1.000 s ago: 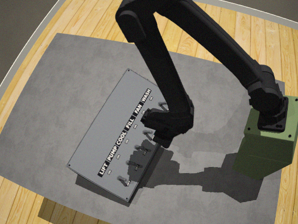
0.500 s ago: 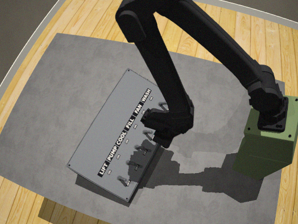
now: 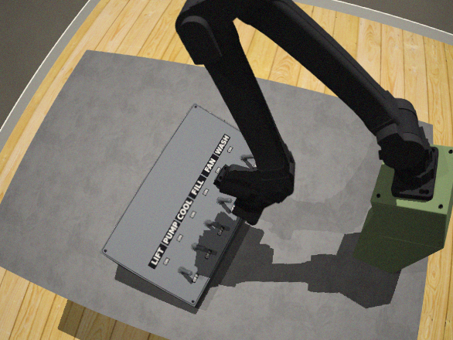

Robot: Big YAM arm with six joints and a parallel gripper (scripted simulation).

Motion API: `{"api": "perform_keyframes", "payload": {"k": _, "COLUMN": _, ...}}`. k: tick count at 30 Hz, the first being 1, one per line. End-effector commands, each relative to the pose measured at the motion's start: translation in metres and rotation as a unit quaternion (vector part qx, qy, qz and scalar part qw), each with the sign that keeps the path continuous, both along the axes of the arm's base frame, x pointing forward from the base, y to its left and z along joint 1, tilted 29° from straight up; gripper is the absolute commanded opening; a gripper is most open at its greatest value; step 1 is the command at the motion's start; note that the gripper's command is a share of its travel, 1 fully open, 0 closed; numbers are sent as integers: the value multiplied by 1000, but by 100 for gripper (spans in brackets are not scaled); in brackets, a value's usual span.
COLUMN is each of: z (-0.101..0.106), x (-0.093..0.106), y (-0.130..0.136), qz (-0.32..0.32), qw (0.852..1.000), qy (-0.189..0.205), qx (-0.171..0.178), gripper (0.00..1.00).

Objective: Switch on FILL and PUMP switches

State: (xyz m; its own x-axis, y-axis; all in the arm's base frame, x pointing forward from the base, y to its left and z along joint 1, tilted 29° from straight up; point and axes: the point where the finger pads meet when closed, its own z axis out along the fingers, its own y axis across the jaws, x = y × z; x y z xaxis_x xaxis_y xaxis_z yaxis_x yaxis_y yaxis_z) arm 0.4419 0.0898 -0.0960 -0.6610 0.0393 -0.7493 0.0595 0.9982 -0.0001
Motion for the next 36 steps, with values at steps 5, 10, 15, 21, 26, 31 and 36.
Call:
{"api": "perform_keyframes", "payload": {"k": 5, "z": 12, "x": 7, "y": -2, "qz": -1, "qw": 1000, "qy": -15, "qx": 3, "gripper": 0}}
{"api": "perform_keyframes", "payload": {"k": 10, "z": 13, "x": 8, "y": -2, "qz": -1, "qw": 1000, "qy": -14, "qx": 2, "gripper": 0}}
{"api": "perform_keyframes", "payload": {"k": 15, "z": 13, "x": 9, "y": -2, "qz": -1, "qw": 1000, "qy": -12, "qx": 2, "gripper": 0}}
{"api": "perform_keyframes", "payload": {"k": 21, "z": 14, "x": 10, "y": -2, "qz": -2, "qw": 1000, "qy": -11, "qx": 1, "gripper": 0}}
{"api": "perform_keyframes", "payload": {"k": 26, "z": 16, "x": 11, "y": -3, "qz": -2, "qw": 1000, "qy": -10, "qx": 1, "gripper": 0}}
{"api": "perform_keyframes", "payload": {"k": 31, "z": 19, "x": 14, "y": -2, "qz": -1, "qw": 1000, "qy": -12, "qx": 1, "gripper": 0}}
{"api": "perform_keyframes", "payload": {"k": 36, "z": 22, "x": 17, "y": -3, "qz": -2, "qw": 1000, "qy": -13, "qx": 1, "gripper": 0}}
